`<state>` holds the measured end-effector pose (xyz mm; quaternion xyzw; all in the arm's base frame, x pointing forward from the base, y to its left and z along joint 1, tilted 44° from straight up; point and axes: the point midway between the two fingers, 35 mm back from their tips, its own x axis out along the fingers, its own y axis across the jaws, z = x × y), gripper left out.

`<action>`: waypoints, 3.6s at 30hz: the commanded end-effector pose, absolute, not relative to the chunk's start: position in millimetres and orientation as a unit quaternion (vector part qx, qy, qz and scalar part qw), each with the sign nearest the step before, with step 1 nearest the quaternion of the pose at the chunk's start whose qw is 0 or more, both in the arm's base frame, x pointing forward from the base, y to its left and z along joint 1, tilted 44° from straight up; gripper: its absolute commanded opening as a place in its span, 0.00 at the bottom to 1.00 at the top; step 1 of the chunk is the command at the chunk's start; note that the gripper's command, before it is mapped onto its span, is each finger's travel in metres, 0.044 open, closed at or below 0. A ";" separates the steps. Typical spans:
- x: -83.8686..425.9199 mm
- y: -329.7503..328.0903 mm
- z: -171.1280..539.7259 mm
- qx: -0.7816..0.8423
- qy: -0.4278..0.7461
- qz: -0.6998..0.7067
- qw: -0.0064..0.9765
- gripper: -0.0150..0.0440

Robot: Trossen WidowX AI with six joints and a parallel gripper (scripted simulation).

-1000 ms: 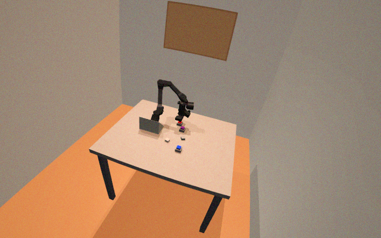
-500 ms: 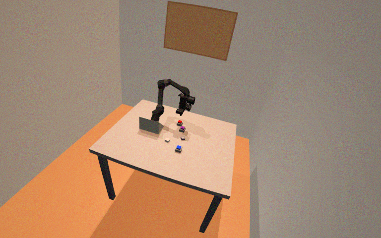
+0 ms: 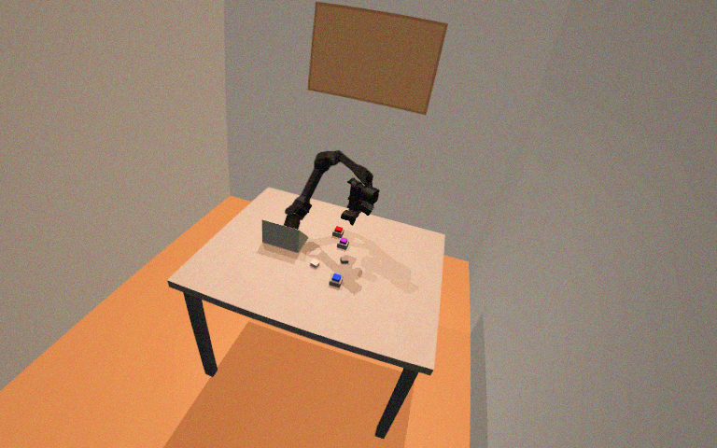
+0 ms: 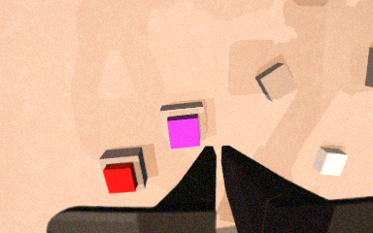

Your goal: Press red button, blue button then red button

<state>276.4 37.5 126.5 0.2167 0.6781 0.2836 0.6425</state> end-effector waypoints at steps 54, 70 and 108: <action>313.2 -55.4 -124.9 0.196 0.675 0.321 0.635 0.29; 313.0 -54.7 -125.6 0.196 0.675 0.321 0.635 0.29; 328.0 -75.4 3.2 0.186 0.679 0.310 0.638 0.29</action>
